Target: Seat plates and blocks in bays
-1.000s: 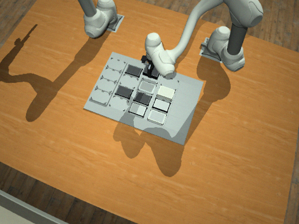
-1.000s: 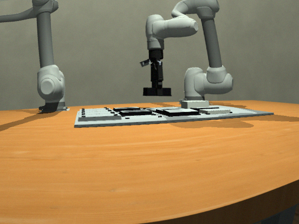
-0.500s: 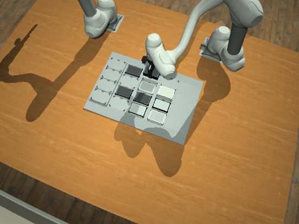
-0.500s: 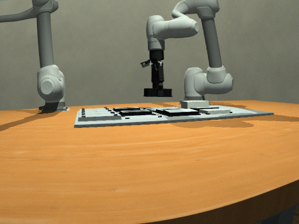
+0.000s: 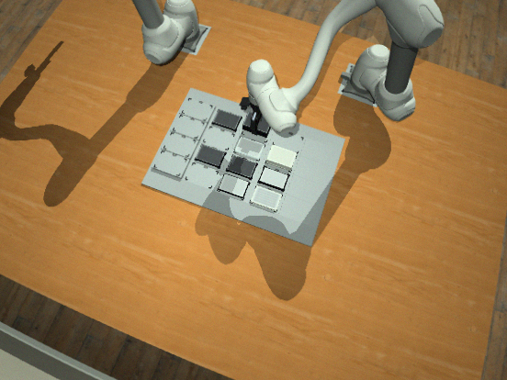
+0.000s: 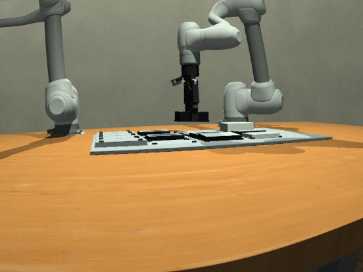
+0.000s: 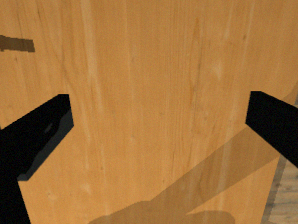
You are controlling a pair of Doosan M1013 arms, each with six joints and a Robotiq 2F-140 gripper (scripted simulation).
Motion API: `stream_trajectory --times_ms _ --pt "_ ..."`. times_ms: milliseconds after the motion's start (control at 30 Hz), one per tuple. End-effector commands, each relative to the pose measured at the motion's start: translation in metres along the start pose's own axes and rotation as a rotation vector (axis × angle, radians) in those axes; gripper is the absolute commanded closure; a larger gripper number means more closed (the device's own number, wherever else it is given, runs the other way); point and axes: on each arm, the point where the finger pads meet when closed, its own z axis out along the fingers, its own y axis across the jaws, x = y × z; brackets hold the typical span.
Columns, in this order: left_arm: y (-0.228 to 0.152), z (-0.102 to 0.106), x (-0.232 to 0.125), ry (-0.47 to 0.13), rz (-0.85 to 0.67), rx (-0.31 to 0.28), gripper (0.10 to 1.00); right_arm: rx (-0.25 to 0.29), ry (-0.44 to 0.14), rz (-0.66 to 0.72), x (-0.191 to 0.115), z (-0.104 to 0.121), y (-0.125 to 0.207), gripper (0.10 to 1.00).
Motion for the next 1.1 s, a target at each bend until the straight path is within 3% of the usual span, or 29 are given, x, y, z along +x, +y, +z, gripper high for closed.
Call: stream_trajectory --times_ms 0,667,1067 --pt "0.000 0.004 0.000 0.001 0.000 0.001 0.999 0.000 0.001 0.000 0.000 -0.001 0.000 0.098" --pt "0.000 0.028 0.000 0.001 0.000 0.001 0.999 0.000 0.001 0.000 0.000 -0.001 0.000 0.098" --pt "-0.001 0.031 0.001 0.001 0.000 0.001 0.999 0.000 0.001 0.000 0.000 -0.001 0.000 0.098"
